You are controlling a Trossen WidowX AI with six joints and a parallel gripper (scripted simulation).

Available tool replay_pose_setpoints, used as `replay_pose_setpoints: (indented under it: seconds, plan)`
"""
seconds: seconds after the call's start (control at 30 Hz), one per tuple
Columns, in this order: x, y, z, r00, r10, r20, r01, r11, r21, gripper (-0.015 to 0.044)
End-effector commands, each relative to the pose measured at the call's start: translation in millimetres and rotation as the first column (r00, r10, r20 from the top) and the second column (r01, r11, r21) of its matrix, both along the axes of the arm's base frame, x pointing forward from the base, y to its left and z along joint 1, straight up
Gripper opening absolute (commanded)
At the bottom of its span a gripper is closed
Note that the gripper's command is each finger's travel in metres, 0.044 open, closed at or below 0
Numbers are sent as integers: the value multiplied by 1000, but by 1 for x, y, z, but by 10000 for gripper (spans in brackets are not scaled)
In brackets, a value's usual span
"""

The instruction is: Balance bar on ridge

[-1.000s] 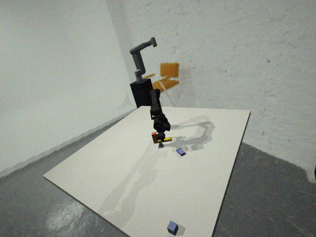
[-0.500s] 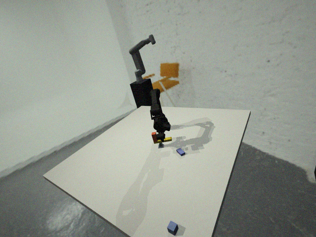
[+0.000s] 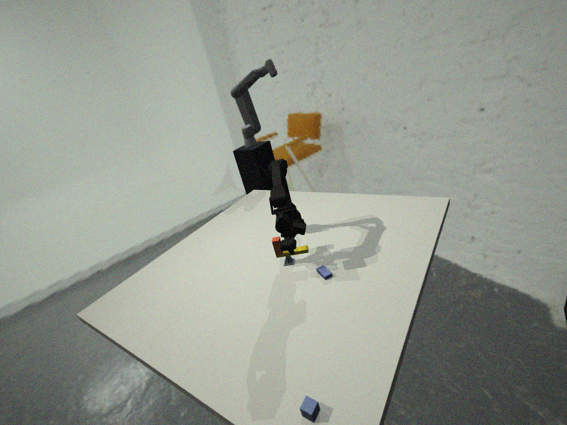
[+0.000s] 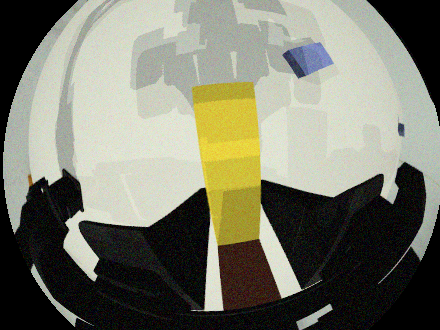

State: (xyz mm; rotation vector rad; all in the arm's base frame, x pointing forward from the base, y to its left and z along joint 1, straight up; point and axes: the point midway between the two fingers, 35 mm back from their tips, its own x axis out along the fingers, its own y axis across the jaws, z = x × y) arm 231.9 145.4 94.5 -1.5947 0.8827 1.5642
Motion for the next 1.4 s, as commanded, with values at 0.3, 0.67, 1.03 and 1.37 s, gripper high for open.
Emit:
replay_pose_setpoints:
  seconds: [0.3, 0.67, 1.03, 1.37]
  plan:
    - [0, 0, 0, 1000, 0, 0, 0, 1000, 0, 170]
    - [0, 0, 0, 1000, 0, 0, 0, 1000, 0, 173]
    - [0, 0, 0, 1000, 0, 0, 0, 1000, 0, 185]
    - [0, 0, 0, 1000, 0, 0, 0, 1000, 0, 316]
